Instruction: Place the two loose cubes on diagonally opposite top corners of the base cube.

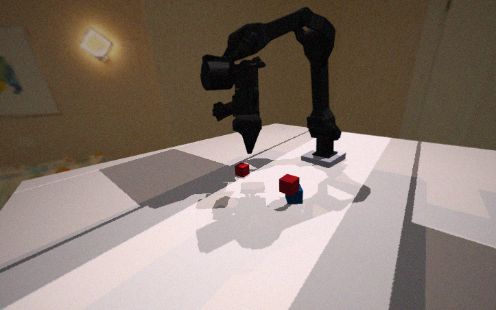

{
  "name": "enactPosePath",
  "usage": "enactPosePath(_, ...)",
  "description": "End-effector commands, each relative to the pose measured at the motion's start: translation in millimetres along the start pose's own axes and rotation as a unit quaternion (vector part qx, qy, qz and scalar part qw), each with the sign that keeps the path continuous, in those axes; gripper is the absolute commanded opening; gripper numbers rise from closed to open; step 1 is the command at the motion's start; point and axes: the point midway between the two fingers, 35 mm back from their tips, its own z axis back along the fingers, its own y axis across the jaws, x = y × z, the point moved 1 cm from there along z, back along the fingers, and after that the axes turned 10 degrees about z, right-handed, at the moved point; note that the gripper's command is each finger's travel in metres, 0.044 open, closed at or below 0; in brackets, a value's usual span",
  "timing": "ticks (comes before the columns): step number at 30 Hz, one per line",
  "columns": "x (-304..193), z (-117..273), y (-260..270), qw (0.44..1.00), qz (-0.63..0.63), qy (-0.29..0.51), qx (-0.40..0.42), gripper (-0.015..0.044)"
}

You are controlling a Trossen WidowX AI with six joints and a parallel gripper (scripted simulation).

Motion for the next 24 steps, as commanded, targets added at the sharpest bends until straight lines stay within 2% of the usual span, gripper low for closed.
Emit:
enactPosePath(1,8,7,-22,0.996,-0.090,0.000,0.001,0.0265)
enactPosePath(9,17,19,-75,0.958,-0.288,0.002,-0.005,0.0265)
enactPosePath(15,18,18,-80,0.953,-0.304,0.002,-0.006,0.0265)
enactPosePath(24,17,-41,-80,0.953,-0.304,0.002,-0.006,0.0265)
